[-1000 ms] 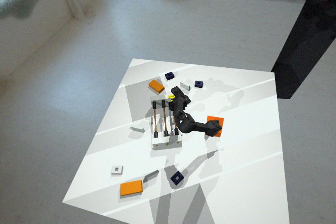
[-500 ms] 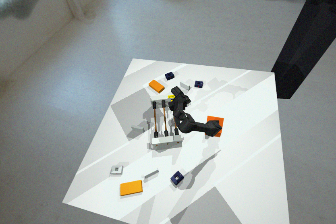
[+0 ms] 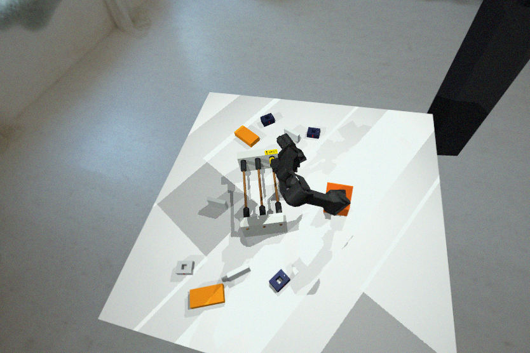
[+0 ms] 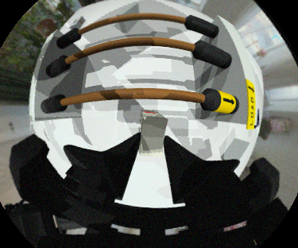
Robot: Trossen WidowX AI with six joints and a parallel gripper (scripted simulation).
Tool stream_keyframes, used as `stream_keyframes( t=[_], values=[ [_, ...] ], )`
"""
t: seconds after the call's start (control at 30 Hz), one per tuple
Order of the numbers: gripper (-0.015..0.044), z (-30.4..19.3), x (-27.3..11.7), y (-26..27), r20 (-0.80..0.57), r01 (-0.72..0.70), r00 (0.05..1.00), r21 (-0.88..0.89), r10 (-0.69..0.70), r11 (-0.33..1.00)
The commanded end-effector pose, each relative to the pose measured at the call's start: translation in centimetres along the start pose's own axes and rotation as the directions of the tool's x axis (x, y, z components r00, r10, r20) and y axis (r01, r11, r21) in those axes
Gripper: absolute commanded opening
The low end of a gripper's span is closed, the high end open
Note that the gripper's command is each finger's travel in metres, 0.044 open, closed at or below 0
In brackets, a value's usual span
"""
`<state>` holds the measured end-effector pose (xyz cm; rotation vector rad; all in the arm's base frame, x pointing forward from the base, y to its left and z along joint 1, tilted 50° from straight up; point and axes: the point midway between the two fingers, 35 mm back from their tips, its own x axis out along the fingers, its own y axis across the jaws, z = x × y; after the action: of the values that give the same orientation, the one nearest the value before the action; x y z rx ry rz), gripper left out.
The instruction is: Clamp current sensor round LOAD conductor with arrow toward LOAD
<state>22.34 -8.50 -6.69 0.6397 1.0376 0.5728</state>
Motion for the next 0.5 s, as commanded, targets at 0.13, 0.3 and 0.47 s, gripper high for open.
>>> stream_keyframes(
  t=[0.13,0.3,0.47],
  values=[
    [0.0000,-3.3,-0.7,0.0,-0.005,-0.013,1.000,0.012,0.013,1.000],
    [0.0000,-3.3,-0.5,0.0,-0.005,-0.013,1.000,0.012,0.013,1.000],
    [0.0000,-3.4,-0.1,0.0,-0.005,-0.013,1.000,0.012,0.013,1.000]
  ],
)
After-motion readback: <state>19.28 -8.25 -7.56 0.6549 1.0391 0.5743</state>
